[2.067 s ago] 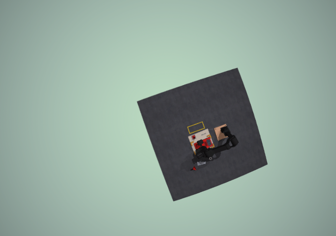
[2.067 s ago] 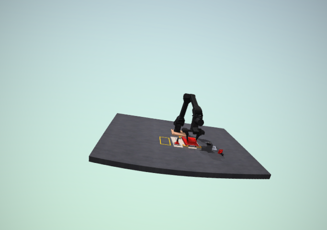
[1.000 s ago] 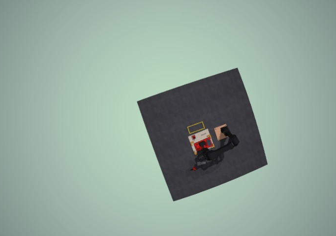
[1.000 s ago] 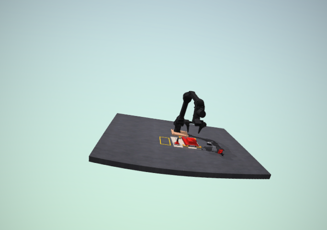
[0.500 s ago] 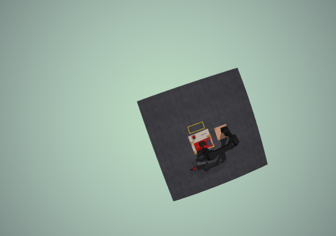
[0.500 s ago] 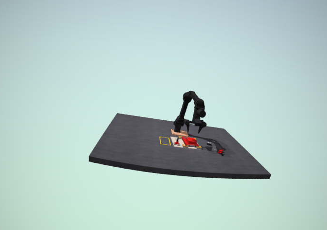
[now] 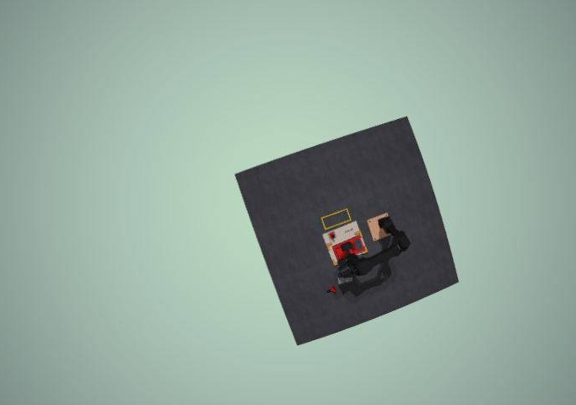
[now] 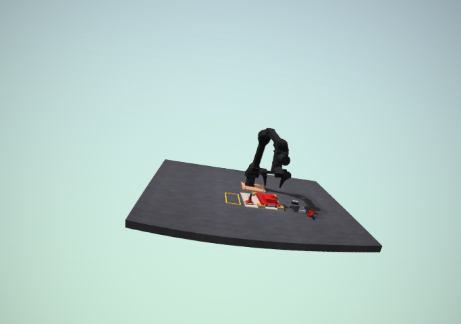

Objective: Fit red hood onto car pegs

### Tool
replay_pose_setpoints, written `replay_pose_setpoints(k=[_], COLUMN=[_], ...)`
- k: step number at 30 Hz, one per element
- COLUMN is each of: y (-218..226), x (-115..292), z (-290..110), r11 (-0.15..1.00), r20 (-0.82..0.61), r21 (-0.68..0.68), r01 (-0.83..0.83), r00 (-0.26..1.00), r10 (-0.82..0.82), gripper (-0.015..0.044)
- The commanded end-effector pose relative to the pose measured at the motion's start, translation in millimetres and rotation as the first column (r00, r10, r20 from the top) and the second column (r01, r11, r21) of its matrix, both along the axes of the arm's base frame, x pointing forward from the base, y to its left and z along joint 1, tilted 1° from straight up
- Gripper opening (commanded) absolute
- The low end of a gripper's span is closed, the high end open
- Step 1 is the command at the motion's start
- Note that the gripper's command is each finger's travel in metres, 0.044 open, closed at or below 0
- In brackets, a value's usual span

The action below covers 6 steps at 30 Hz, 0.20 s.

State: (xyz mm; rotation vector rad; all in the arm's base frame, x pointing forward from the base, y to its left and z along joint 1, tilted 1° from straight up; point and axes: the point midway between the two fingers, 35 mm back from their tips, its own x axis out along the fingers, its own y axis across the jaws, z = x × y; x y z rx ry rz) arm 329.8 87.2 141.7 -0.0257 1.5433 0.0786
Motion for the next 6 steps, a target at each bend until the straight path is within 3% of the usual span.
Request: replay_pose_setpoints(k=[1, 6], y=[-0.6, -0.6], x=[0.1, 0.1], z=[0.6, 0.6], r11=[1.0, 1.0], r20=[0.002, 0.002], r21=[-0.003, -0.003], r01=[-0.003, -0.003], r00=[1.0, 1.0], r10=[0.003, 0.003], gripper=[0.044, 0.044])
